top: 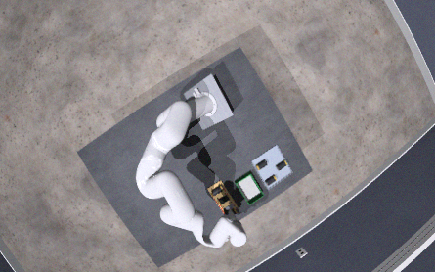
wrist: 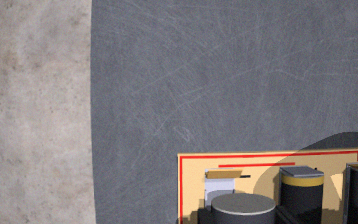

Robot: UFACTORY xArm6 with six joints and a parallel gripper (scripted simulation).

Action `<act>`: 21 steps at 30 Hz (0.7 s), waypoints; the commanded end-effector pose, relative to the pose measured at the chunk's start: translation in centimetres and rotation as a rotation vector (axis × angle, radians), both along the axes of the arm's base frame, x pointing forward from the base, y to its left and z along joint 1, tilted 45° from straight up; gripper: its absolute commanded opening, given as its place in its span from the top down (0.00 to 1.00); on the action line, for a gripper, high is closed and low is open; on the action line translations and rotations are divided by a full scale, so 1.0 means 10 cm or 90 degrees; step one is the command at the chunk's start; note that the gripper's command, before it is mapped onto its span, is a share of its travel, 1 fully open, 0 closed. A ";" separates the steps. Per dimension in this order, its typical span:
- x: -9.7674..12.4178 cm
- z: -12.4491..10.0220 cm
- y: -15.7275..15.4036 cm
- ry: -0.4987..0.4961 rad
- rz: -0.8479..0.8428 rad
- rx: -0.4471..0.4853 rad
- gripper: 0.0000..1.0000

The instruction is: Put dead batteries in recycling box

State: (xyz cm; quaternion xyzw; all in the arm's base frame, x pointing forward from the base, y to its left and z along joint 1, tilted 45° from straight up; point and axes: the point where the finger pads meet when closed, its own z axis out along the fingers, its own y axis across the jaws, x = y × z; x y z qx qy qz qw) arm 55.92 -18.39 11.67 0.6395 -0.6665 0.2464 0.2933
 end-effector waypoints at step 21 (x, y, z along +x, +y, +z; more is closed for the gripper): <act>-0.02 -0.27 -0.28 -0.002 0.001 0.000 0.72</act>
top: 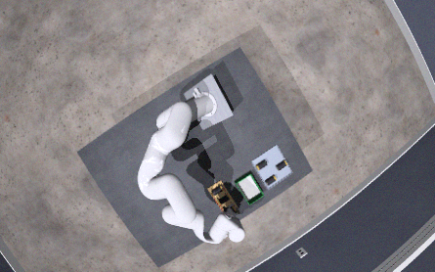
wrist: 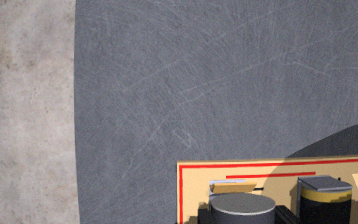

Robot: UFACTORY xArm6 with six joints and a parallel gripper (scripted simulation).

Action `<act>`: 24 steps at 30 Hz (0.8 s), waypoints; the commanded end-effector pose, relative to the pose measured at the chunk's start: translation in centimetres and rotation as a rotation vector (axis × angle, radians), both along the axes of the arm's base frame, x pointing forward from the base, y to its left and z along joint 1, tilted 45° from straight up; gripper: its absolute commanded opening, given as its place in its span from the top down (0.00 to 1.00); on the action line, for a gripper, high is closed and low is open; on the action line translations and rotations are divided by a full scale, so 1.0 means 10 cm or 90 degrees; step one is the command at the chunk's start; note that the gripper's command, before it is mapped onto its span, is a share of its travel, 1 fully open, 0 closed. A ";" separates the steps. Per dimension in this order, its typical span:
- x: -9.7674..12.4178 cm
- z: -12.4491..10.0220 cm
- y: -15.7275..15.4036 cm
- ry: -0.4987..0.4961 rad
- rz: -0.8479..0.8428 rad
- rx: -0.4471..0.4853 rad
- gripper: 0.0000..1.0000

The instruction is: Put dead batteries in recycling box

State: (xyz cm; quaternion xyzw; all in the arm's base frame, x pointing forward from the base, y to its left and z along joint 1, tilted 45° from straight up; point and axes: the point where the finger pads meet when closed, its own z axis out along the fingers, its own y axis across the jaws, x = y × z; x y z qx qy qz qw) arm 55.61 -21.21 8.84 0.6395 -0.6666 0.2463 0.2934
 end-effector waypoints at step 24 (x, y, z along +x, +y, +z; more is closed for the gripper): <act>-0.01 -0.17 -0.17 -0.002 0.001 0.000 0.72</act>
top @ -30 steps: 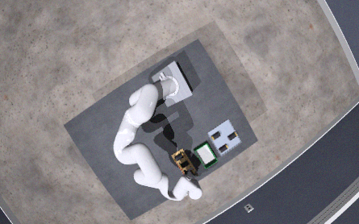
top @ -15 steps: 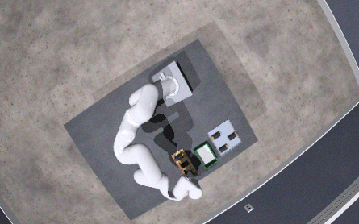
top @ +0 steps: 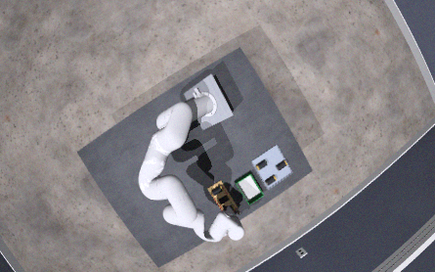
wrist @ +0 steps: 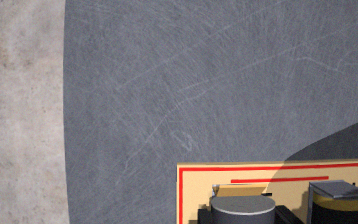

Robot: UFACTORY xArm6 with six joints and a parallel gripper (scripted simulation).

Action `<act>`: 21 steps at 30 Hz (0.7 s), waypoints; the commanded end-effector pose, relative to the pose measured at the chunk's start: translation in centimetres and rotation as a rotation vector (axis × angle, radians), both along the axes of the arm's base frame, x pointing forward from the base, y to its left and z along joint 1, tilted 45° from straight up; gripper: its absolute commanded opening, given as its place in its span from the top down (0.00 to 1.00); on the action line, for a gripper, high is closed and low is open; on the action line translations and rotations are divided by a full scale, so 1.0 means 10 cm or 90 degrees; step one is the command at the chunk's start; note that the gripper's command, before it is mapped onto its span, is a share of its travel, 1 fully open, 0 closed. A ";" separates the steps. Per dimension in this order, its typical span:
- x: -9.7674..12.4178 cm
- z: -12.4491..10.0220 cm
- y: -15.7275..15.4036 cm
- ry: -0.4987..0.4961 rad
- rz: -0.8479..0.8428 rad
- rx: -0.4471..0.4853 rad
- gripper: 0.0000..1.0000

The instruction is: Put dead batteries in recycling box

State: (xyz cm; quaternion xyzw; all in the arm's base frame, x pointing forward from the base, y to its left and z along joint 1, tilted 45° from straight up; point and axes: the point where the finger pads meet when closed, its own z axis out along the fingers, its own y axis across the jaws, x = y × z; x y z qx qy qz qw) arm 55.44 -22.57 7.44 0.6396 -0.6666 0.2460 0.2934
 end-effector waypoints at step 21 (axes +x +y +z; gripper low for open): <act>0.01 -0.07 -0.08 -0.002 0.001 0.000 0.72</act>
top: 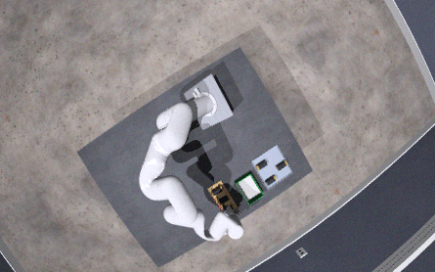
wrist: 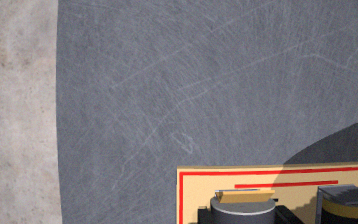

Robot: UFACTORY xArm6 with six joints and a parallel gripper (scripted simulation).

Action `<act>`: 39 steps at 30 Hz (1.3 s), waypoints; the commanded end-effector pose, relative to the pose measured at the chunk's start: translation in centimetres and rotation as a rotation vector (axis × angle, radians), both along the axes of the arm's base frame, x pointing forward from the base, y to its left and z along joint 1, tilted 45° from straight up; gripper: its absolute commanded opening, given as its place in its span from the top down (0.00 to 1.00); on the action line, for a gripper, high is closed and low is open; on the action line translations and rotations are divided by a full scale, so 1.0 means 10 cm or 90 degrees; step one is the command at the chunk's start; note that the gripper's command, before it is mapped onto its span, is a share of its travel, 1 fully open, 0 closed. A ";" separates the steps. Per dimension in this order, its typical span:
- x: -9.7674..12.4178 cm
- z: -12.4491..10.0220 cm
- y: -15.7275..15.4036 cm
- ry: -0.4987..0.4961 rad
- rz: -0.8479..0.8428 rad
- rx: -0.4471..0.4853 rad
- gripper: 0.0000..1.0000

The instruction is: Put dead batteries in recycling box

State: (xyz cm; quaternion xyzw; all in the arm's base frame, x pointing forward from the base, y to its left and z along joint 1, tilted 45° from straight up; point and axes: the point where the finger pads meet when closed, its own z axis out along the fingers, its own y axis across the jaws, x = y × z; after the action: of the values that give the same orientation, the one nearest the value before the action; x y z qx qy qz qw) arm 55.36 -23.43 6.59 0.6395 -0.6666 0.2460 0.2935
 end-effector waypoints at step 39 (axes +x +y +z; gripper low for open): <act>0.04 0.25 0.24 -0.002 0.001 0.000 0.49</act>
State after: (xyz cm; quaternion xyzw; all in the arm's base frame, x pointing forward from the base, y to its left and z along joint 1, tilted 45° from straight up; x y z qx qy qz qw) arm 55.47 -22.20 7.81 0.6395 -0.6666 0.2457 0.2938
